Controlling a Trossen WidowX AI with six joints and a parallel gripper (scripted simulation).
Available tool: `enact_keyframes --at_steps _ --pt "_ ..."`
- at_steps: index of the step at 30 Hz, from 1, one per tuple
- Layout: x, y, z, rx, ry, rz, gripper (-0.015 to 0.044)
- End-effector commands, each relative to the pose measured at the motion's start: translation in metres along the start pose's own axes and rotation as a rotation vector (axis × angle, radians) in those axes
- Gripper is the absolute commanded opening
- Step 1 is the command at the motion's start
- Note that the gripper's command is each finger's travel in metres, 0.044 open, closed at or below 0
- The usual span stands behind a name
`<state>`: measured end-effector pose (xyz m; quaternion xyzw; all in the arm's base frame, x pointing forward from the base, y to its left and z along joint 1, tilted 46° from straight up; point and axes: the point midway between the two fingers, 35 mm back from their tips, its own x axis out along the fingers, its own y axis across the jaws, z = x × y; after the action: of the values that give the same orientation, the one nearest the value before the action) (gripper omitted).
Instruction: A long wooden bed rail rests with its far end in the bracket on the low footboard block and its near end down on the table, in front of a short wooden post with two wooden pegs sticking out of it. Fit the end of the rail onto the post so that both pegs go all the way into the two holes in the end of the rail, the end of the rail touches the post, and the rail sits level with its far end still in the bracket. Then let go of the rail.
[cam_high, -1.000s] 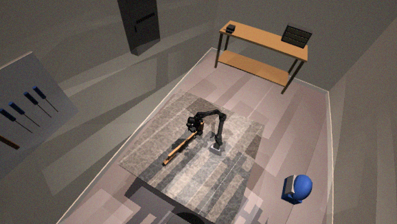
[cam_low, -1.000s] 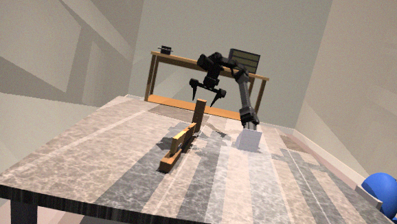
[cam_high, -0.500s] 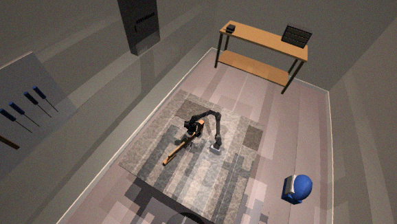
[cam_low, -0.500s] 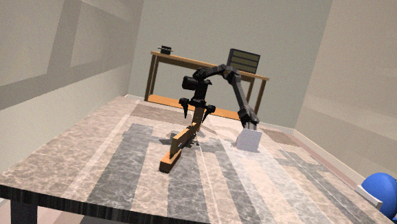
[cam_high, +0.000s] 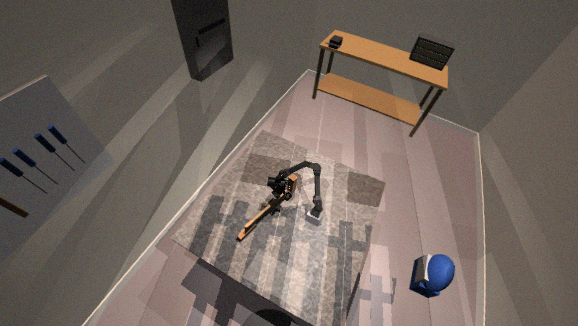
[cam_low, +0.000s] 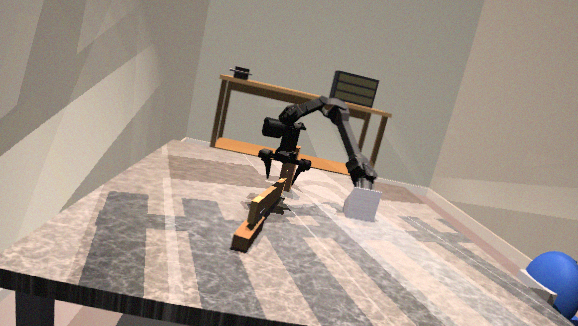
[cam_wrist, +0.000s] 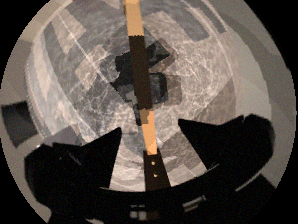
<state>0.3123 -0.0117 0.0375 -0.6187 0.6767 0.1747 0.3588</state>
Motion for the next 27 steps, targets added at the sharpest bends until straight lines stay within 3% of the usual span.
enact_keyframes --at_steps 1,26,27 --pt "0.01 0.003 -0.001 -0.015 0.013 0.01 0.044" --pt "0.047 0.003 -0.006 -0.014 0.018 0.009 0.044" --pt "0.047 0.003 -0.006 -0.014 0.018 0.009 0.0414"
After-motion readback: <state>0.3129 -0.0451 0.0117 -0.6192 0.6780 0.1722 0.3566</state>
